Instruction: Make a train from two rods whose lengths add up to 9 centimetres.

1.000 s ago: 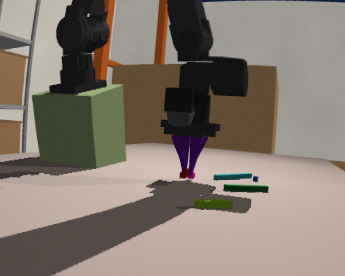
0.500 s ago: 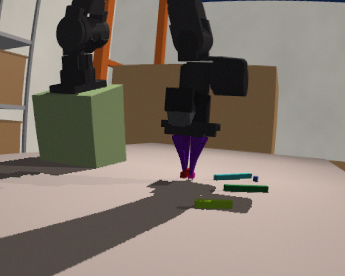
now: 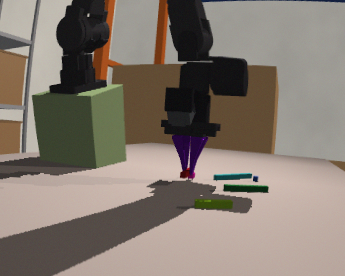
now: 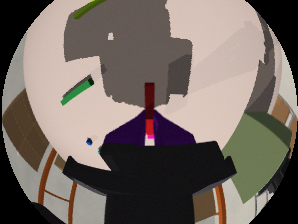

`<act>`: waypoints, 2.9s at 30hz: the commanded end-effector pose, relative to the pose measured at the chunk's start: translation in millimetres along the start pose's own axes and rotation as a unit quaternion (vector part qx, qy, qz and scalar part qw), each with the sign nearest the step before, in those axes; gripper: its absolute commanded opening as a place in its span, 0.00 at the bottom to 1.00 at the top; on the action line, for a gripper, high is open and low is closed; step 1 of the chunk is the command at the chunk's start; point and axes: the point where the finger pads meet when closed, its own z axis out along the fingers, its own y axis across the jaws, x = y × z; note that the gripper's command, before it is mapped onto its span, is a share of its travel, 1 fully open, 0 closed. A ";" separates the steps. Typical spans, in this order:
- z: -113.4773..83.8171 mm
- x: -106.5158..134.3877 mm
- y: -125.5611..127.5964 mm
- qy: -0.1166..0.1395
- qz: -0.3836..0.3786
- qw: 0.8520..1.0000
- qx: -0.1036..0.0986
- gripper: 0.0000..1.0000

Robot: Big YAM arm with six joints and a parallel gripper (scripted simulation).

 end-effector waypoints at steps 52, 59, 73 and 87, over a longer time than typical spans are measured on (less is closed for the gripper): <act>12.4 -1.5 2.3 -0.001 0.001 1.000 -0.005 0.04; 6.5 -3.6 10.6 -0.003 0.003 1.000 -0.019 0.04; 6.5 -3.6 10.6 -0.003 0.003 1.000 -0.019 0.04; 6.5 -3.6 10.6 -0.003 0.003 1.000 -0.019 0.04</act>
